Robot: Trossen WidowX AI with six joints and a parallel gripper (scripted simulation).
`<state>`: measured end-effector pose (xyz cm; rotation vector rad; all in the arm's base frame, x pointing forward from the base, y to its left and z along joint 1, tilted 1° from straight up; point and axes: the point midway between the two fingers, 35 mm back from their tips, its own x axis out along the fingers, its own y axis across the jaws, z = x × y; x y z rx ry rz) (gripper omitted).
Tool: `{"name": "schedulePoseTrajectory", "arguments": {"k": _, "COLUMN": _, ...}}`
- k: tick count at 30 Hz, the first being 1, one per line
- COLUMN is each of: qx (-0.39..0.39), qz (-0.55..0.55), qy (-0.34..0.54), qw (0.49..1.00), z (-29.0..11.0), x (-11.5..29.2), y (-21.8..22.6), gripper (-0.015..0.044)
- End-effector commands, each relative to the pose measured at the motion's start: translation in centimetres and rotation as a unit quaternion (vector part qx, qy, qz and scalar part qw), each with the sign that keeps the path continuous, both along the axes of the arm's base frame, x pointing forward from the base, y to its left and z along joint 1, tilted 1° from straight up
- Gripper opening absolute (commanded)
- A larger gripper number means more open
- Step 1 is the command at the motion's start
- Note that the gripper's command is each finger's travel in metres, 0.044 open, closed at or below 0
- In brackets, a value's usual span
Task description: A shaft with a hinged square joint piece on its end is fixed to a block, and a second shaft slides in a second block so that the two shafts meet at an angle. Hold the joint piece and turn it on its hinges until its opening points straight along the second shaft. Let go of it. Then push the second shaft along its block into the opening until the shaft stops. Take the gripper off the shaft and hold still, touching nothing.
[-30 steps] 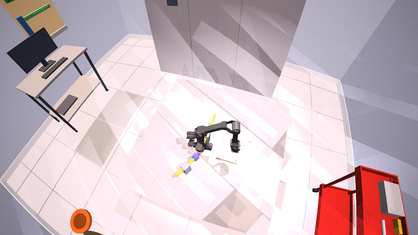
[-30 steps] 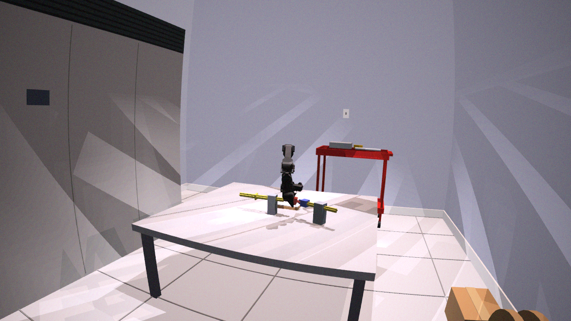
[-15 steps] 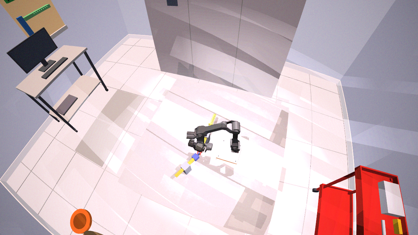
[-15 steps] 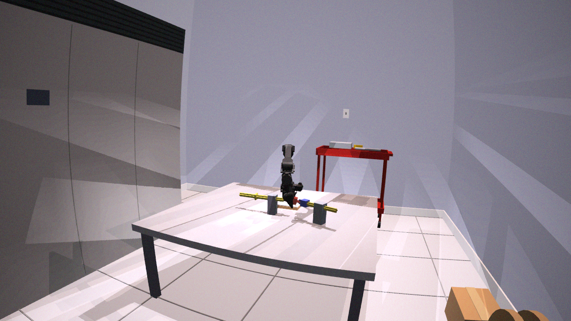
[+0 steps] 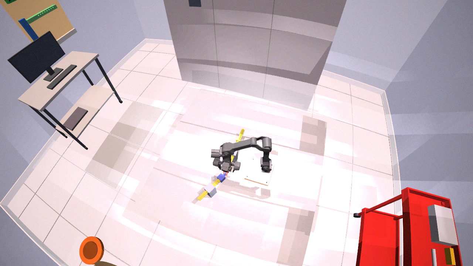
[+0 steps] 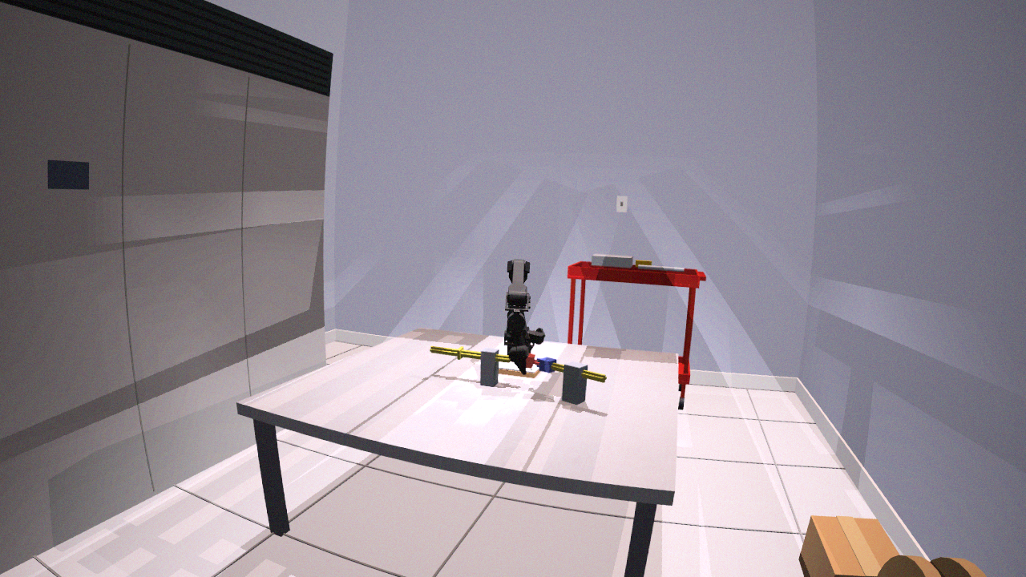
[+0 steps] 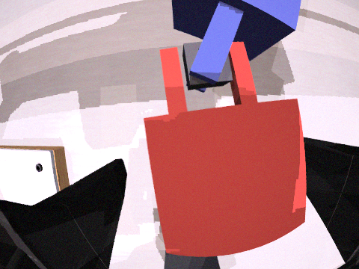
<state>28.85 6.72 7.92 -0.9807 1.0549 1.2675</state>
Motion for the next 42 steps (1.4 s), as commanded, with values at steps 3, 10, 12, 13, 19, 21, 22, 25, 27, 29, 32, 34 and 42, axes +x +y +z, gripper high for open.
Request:
{"name": "schedulePoseTrajectory", "arguments": {"k": 3, "qx": -0.078, "qz": 0.0, "qy": 0.015, "qw": 0.997, "z": 0.7, "x": -0.1, "y": 0.2, "gripper": 0.044}}
{"name": "schedulePoseTrajectory", "arguments": {"k": 10, "qx": -0.193, "qz": 0.003, "qy": 0.009, "qw": 0.981, "z": 2.4, "x": 0.0, "y": 0.3, "gripper": 0.044}}
{"name": "schedulePoseTrajectory", "arguments": {"k": 12, "qx": -0.214, "qz": 0.003, "qy": 0.005, "qw": 0.977, "z": 2.8, "x": 0.1, "y": 0.3, "gripper": 0.044}}
{"name": "schedulePoseTrajectory", "arguments": {"k": 13, "qx": -0.216, "qz": 0.003, "qy": 0.007, "qw": 0.976, "z": 2.8, "x": 0.1, "y": 0.4, "gripper": 0.044}}
{"name": "schedulePoseTrajectory", "arguments": {"k": 19, "qx": -0.216, "qz": 0.003, "qy": 0.007, "qw": 0.976, "z": 2.8, "x": 0.1, "y": 0.4, "gripper": 0.044}}
{"name": "schedulePoseTrajectory", "arguments": {"k": 21, "qx": -0.216, "qz": 0.003, "qy": 0.007, "qw": 0.976, "z": 2.8, "x": 0.1, "y": 0.4, "gripper": 0.044}}
{"name": "schedulePoseTrajectory", "arguments": {"k": 22, "qx": -0.216, "qz": 0.003, "qy": 0.007, "qw": 0.976, "z": 2.8, "x": 0.1, "y": 0.4, "gripper": 0.044}}
{"name": "schedulePoseTrajectory", "arguments": {"k": 25, "qx": -0.21, "qz": -0.006, "qy": 0.004, "qw": 0.978, "z": 3.2, "x": 0.1, "y": 0.4, "gripper": 0.044}}
{"name": "schedulePoseTrajectory", "arguments": {"k": 27, "qx": -0.206, "qz": -0.034, "qy": 0.001, "qw": 0.978, "z": 4.0, "x": 0.3, "y": 0.4, "gripper": 0.044}}
{"name": "schedulePoseTrajectory", "arguments": {"k": 29, "qx": -0.2, "qz": -0.065, "qy": -0.003, "qw": 0.978, "z": 4.8, "x": 0.4, "y": 0.4, "gripper": 0.044}}
{"name": "schedulePoseTrajectory", "arguments": {"k": 32, "qx": -0.191, "qz": -0.112, "qy": -0.007, "qw": 0.975, "z": 6.2, "x": 0.6, "y": 0.4, "gripper": 0.044}}
{"name": "schedulePoseTrajectory", "arguments": {"k": 34, "qx": -0.183, "qz": -0.145, "qy": -0.009, "qw": 0.972, "z": 7.2, "x": 0.7, "y": 0.3, "gripper": 0.044}}
{"name": "schedulePoseTrajectory", "arguments": {"k": 42, "qx": -0.148, "qz": -0.271, "qy": -0.014, "qw": 0.951, "z": 11.1, "x": 0.6, "y": 0.1, "gripper": 0.044}}
